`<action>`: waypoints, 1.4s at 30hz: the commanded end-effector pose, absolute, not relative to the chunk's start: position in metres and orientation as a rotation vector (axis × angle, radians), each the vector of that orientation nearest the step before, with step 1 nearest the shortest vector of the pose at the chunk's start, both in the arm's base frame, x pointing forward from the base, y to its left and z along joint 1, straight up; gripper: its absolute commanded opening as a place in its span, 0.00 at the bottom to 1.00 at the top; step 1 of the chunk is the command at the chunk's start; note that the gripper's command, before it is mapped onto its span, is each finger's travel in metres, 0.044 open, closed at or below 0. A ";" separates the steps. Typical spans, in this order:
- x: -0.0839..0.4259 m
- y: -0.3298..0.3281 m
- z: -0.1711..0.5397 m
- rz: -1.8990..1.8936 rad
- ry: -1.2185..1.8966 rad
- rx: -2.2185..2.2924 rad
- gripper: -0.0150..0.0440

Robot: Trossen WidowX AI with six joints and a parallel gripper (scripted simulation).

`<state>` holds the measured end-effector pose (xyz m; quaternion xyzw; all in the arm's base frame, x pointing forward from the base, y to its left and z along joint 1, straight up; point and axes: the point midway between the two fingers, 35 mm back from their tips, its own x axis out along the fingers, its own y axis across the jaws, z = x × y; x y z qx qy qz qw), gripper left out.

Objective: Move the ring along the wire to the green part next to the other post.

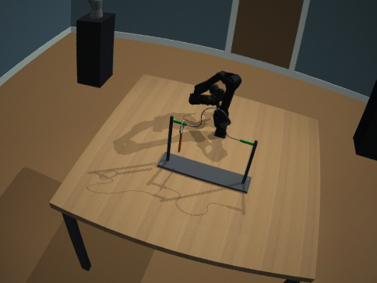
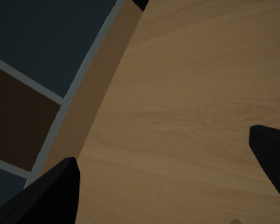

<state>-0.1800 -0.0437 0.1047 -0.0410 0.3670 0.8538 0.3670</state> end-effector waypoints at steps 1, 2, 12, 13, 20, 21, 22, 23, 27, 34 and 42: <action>-0.180 -0.044 0.105 2.196 0.943 -0.108 0.89; -0.180 -0.046 0.105 2.201 0.941 -0.118 0.84; -0.171 -0.071 0.082 2.249 0.887 -0.345 0.53; -0.169 -0.074 0.077 2.252 0.876 -0.379 0.53; -0.159 -0.098 0.062 2.348 0.738 -0.636 0.53; -0.157 -0.102 0.061 2.366 0.713 -0.675 0.53; -0.155 -0.106 0.060 2.384 0.688 -0.714 0.53; -0.153 -0.110 0.058 2.404 0.664 -0.753 0.53; -0.145 -0.136 0.056 2.485 0.613 -0.905 0.53; -0.104 -0.216 0.055 2.736 0.492 -1.354 0.53; -0.036 -0.288 0.064 3.019 0.319 -1.835 0.53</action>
